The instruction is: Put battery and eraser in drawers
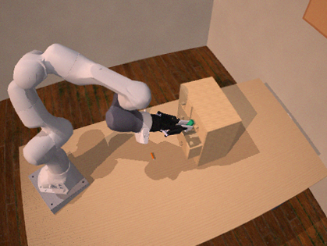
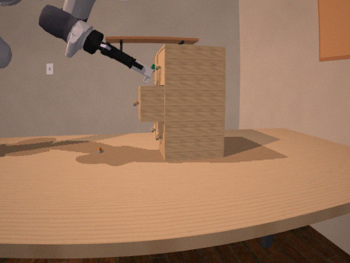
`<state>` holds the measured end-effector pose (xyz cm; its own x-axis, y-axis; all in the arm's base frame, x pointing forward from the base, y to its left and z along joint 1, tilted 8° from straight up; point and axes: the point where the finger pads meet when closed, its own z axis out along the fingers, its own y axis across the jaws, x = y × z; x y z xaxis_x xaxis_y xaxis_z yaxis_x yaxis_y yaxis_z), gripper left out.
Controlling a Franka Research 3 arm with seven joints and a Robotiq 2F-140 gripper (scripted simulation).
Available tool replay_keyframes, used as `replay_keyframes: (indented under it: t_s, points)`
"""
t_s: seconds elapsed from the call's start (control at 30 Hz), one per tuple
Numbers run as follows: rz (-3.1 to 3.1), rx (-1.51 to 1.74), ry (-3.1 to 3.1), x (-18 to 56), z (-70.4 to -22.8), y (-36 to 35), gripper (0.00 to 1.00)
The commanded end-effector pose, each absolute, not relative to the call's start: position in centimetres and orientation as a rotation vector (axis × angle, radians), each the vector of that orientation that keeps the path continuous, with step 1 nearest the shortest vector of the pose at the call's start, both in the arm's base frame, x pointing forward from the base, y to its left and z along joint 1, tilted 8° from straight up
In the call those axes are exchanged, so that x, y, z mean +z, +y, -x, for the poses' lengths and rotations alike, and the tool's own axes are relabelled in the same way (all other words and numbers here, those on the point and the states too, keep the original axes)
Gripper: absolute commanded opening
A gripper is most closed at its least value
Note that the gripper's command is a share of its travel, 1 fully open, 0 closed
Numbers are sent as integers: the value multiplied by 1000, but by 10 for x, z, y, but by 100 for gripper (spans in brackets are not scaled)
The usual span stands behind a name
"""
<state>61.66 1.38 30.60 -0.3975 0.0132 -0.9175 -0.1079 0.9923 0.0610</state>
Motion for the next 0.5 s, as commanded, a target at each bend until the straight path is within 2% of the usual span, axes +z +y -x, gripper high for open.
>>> replay_keyframes:
  t_s: [0.0,0.47]
  points:
    - [71,127,1975,307,-617,14,11]
    - [71,127,1975,309,-618,15,11]
